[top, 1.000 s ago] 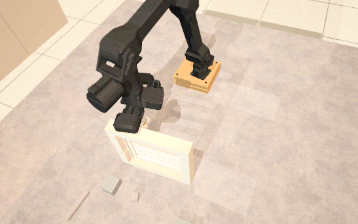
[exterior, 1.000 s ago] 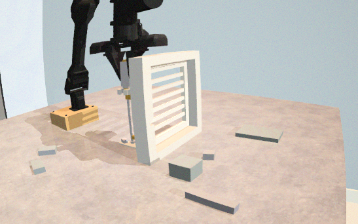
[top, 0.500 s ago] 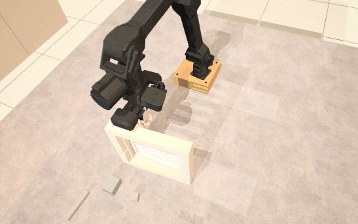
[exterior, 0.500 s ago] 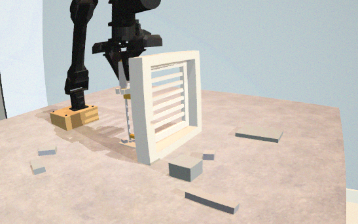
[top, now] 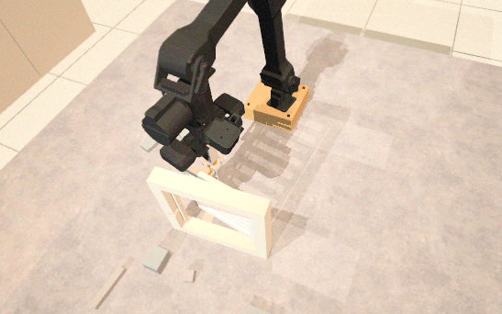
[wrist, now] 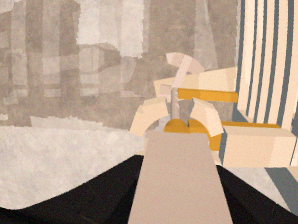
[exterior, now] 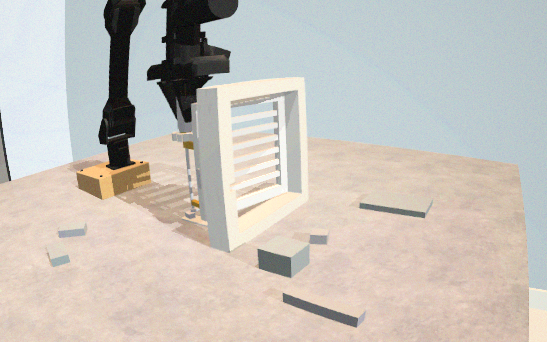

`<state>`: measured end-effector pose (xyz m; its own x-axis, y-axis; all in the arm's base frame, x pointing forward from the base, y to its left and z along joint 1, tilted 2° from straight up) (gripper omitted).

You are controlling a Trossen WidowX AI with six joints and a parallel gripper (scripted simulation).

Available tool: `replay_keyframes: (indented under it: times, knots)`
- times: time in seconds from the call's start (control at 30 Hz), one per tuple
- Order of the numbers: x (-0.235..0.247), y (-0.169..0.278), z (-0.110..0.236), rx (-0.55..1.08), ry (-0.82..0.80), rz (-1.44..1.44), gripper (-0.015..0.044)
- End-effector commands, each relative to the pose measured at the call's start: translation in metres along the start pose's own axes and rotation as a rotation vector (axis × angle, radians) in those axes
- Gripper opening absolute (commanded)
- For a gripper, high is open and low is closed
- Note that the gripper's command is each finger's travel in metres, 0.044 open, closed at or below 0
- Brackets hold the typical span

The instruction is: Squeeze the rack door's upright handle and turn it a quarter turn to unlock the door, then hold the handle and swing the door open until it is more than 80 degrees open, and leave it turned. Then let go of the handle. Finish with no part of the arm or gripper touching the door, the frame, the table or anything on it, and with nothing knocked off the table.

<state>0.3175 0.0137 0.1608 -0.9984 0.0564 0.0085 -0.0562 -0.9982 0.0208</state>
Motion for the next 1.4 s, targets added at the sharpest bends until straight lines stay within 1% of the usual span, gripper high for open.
replay_keyframes:
  times: [0.0,0.67,1.37]
  knots:
    - [0.005,-0.003,0.0,-0.006,0.012,-0.092,0.0018]
    - [0.05,-0.023,-0.001,-0.009,0.007,-0.423,0.0018]
    - [0.084,-0.055,-0.001,-0.012,0.003,-0.713,0.0018]
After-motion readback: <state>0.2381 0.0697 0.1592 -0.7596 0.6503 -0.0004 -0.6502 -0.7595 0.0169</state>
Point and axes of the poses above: the point midway between the two fingers, 35 mm back from their tips, its own z axis back along the fingers, its own x axis across the jaws, y = z × x, the point moved 1 cm from there along z, back along the fingers, and after that the axes turned 1 degree about z, right-handed, at the moved point
